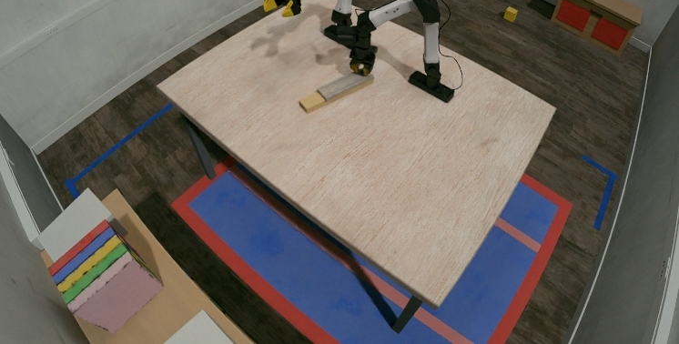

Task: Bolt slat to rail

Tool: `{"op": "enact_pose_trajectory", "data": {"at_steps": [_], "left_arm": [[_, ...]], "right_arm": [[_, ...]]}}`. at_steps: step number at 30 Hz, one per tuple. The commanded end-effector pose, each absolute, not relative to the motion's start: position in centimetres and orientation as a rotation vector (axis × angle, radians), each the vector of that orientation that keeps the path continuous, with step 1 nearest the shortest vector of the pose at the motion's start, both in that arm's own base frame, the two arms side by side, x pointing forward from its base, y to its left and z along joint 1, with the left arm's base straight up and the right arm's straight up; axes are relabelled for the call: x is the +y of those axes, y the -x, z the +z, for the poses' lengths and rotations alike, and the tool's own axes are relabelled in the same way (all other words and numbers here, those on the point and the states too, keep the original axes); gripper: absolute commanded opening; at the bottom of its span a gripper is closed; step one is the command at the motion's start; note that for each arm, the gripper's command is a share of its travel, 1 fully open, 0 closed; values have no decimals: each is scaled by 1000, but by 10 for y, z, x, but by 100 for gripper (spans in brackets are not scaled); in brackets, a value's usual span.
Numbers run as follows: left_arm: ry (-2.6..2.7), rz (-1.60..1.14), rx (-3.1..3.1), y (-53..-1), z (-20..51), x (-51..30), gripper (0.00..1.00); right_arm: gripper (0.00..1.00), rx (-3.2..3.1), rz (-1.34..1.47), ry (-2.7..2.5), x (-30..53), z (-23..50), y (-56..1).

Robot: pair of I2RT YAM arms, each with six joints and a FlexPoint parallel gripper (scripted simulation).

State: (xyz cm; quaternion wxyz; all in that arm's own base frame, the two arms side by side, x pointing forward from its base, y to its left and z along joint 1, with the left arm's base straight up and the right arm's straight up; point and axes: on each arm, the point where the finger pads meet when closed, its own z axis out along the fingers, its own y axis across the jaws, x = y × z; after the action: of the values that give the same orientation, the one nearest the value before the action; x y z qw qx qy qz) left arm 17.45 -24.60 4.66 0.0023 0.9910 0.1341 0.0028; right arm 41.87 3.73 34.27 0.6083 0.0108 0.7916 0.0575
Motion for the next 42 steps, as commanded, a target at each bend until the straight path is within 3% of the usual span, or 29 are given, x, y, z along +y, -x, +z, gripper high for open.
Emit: {"op": "enact_pose_trajectory", "data": {"at_steps": [1, 42], "left_arm": [[-3094, 18, 415, -175, 50, -249, 36], [-3094, 18, 415, -175, 50, -249, 36]], "right_arm": [[100, 1894, 189, -44, 50, 336, -423], [100, 2508, 336, -158, 151, 198, -437]]}}
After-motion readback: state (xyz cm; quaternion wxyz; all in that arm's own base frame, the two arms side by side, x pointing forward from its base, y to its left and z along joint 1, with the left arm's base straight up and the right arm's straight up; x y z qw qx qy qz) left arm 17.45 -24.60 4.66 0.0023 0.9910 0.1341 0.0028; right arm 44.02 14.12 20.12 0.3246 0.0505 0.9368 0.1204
